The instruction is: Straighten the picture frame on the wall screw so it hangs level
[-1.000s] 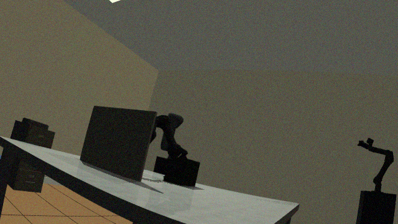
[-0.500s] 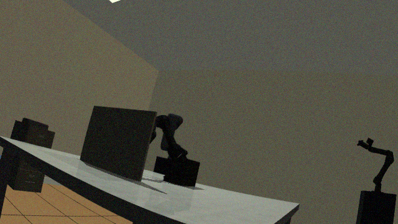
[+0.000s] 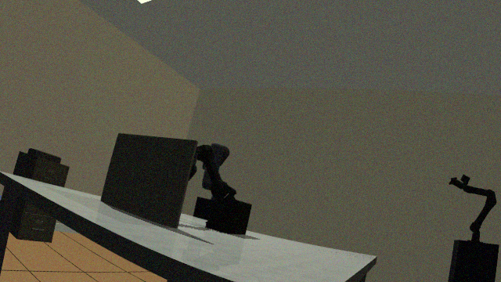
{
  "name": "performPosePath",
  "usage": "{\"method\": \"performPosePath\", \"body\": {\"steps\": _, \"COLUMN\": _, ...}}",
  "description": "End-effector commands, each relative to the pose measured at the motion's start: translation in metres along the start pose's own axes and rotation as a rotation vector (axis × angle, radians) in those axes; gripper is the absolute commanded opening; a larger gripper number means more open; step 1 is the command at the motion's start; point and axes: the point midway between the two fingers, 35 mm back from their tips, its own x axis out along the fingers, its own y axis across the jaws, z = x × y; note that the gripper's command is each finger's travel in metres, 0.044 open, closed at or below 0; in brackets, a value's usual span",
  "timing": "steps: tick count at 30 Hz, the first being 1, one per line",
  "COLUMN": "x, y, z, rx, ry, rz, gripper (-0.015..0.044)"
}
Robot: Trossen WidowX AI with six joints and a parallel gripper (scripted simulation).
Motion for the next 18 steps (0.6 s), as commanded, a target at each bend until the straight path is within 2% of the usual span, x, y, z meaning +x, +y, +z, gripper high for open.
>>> {"method": "performPosePath", "body": {"steps": 1, "x": 0.0005, "y": -0.0001, "z": 0.0009, "rx": -0.004, "ry": -0.005, "rz": -0.001, "gripper": 0.026}}
{"method": "performPosePath", "body": {"steps": 8, "x": 0.0005, "y": -0.0001, "z": 0.0009, "rx": -0.004, "ry": -0.005, "rz": -0.001, "gripper": 0.0076}}
{"method": "performPosePath", "body": {"steps": 15, "x": 0.0005, "y": -0.0001, "z": 0.0009, "rx": -0.004, "ry": -0.005, "rz": -0.001, "gripper": 0.003}}
{"method": "performPosePath", "body": {"steps": 16, "x": 0.0005, "y": -0.0001, "z": 0.0009, "rx": -0.004, "ry": -0.005, "rz": -0.001, "gripper": 0.0003}}
{"method": "performPosePath", "body": {"steps": 18, "x": 0.0005, "y": -0.0001, "z": 0.0009, "rx": -0.004, "ry": -0.005, "rz": -0.001, "gripper": 0.0}}
